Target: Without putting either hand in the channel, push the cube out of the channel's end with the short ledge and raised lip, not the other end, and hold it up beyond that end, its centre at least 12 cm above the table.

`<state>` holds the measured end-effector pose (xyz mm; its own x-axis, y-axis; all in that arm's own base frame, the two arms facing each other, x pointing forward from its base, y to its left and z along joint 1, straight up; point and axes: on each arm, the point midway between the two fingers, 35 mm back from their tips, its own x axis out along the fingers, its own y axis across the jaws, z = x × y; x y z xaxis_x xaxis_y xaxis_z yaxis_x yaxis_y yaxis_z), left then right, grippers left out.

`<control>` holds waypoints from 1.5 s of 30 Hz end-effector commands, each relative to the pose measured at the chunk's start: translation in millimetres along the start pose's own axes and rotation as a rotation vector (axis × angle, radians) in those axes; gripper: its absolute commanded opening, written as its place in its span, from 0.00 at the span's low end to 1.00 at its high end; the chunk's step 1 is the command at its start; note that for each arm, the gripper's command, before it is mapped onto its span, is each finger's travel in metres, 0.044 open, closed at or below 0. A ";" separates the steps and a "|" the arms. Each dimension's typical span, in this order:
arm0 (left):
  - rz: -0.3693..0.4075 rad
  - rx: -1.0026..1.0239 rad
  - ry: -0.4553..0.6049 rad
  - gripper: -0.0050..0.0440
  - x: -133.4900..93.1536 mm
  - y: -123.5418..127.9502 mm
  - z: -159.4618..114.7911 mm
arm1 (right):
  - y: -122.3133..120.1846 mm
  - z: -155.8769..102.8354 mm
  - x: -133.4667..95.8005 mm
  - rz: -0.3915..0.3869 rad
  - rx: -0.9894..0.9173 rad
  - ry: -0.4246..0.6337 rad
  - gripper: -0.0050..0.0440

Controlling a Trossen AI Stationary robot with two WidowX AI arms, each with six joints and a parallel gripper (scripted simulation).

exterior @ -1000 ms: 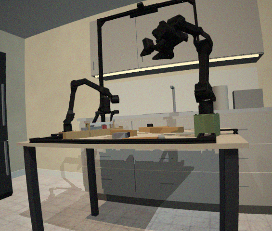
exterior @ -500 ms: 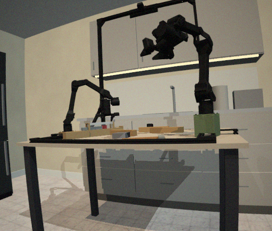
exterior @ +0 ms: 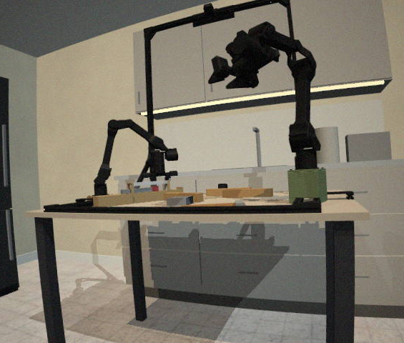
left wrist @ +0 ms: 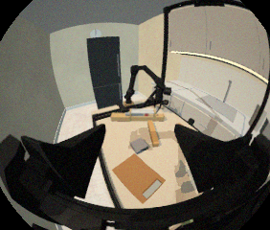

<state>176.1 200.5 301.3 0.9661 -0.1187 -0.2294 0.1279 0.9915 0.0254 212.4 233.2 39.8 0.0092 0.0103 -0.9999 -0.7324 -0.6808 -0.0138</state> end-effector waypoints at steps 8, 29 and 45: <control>-0.001 0.002 -0.004 0.92 0.1 -0.2 0.8 | 3.7 -0.3 21.0 0.014 0.002 0.001 0.51; -0.001 0.002 -0.004 0.92 0.1 -0.2 0.8 | 2.7 -0.1 28.0 0.005 0.001 0.000 0.39; -0.001 0.002 -0.004 0.92 0.1 -0.2 0.8 | 2.7 -0.1 28.0 0.005 0.001 0.000 0.20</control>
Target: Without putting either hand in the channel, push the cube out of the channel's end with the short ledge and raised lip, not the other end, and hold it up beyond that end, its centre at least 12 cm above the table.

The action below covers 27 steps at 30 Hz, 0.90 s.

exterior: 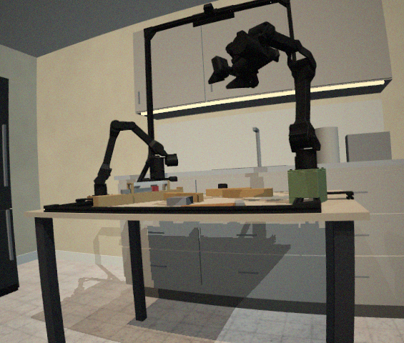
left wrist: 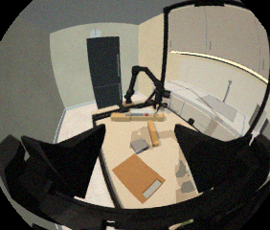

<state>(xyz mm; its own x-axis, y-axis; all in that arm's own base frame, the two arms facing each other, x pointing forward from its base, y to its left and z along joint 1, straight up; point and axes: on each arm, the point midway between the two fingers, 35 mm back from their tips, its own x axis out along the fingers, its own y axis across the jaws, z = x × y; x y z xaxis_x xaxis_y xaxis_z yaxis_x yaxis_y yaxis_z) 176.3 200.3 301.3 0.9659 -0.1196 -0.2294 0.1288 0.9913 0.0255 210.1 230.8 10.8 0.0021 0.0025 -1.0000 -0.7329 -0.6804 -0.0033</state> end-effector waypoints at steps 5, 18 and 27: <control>0.000 0.001 -0.004 0.92 -0.1 -0.1 0.7 | -2.1 0.2 -6.5 -0.005 0.000 0.000 0.18; 0.000 0.001 -0.004 0.92 -0.1 -0.1 0.7 | -1.6 0.0 -101.3 0.003 -0.001 0.000 0.18; 0.000 0.001 -0.004 0.92 -0.1 -0.1 0.7 | -0.5 -1.4 -107.3 0.003 0.002 0.000 0.18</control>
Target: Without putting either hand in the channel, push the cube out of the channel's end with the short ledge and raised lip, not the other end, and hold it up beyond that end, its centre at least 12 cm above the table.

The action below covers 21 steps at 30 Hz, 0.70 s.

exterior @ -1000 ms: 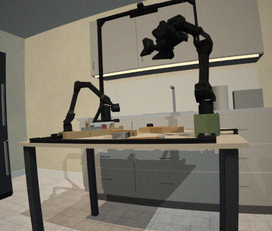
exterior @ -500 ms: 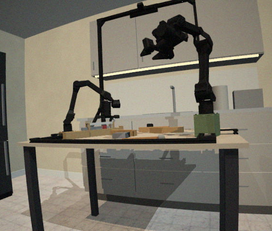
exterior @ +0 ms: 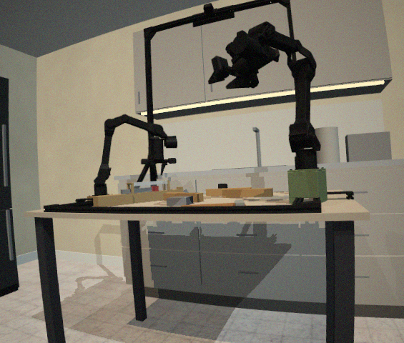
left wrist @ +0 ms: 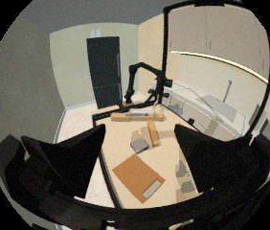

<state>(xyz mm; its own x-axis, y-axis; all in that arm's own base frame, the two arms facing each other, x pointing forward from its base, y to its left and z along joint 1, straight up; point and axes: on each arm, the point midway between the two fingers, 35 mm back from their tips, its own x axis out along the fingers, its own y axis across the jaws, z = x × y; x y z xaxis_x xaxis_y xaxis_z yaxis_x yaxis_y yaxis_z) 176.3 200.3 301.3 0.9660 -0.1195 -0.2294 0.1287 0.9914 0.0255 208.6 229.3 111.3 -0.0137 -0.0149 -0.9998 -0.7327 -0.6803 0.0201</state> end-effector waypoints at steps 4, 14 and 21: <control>0.000 0.001 -0.004 0.92 -0.1 -0.1 0.7 | -0.9 -26.8 -7.0 -0.020 0.061 -0.002 0.18; 0.000 0.001 -0.004 0.92 -0.1 -0.1 0.7 | 10.5 -86.4 -6.9 -0.020 0.203 -0.004 0.18; 0.000 0.001 -0.004 0.92 -0.1 -0.1 0.7 | 29.6 -135.1 -6.6 -0.020 0.327 -0.005 0.18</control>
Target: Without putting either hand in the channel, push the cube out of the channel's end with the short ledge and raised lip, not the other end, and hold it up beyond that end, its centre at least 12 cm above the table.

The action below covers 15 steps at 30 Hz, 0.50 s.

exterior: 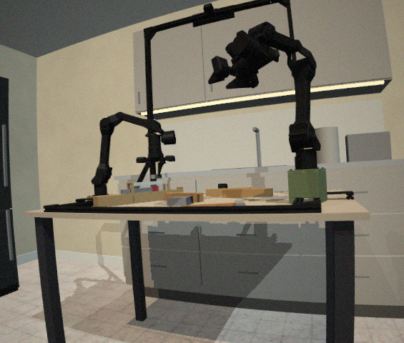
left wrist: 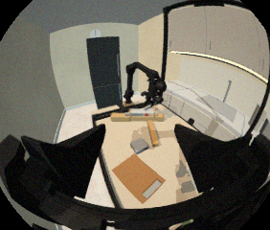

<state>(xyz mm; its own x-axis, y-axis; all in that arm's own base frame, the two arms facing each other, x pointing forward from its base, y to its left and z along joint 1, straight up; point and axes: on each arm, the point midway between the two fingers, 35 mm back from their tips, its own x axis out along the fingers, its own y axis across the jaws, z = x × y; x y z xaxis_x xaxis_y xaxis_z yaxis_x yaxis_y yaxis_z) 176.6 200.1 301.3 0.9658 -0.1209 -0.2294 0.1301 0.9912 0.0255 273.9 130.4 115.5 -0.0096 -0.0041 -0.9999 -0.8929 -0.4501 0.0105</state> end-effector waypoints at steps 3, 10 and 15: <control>0.001 0.001 -0.004 0.92 -0.4 0.1 0.6 | 5.9 -27.6 -3.2 -0.010 0.063 0.000 0.18; 0.001 0.001 -0.004 0.92 -0.4 0.1 0.6 | 20.7 -76.8 -3.2 -0.010 0.188 0.000 0.18; 0.001 0.001 -0.004 0.92 -0.4 0.1 0.6 | 36.2 -109.6 -3.0 -0.010 0.276 -0.001 0.18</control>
<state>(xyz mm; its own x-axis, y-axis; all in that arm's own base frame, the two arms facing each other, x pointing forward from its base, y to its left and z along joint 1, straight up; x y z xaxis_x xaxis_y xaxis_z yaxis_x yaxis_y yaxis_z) 176.4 200.2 301.3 0.9659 -0.1203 -0.2294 0.1295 0.9913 0.0254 292.0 35.5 115.4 -0.0127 -0.0007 -0.9999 -0.9727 -0.2317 0.0125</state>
